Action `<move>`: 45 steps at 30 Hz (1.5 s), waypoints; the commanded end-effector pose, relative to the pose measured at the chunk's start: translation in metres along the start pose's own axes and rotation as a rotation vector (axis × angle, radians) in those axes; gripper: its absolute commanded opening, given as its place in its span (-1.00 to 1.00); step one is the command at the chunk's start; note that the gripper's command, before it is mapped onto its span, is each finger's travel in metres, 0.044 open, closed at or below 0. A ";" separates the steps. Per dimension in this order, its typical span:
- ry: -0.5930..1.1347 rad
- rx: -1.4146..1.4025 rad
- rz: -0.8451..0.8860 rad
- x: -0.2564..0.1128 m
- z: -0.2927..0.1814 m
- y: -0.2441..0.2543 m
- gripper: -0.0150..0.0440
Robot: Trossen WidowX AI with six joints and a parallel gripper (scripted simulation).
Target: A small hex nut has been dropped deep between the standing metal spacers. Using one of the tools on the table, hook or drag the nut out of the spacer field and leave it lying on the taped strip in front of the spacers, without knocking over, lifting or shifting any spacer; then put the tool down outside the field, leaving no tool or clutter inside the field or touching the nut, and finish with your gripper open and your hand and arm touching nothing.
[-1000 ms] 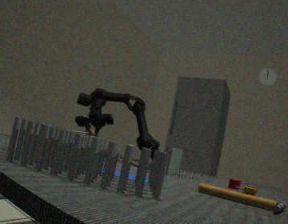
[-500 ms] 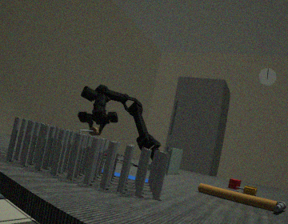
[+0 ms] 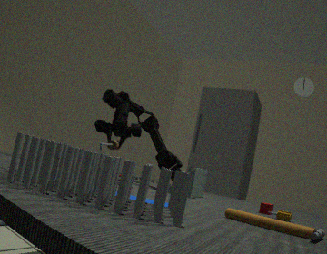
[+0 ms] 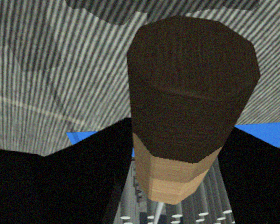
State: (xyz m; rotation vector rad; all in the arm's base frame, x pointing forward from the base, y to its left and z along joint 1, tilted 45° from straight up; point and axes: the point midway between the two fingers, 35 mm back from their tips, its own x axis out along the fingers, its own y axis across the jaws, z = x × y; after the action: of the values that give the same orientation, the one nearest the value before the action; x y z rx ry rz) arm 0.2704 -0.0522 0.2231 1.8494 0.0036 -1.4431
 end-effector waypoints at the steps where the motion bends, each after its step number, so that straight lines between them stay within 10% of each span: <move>1: 0.004 -0.027 0.026 -0.001 -0.011 -0.011 -0.49; 24: 0.059 -0.153 0.179 -0.016 -0.055 -0.062 -0.49; 45: 0.059 -0.143 0.160 0.074 -0.024 -0.050 -0.49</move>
State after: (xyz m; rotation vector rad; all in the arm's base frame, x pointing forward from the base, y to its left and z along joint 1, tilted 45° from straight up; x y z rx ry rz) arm 0.2946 -0.0267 0.1448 1.7310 -0.0181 -1.2541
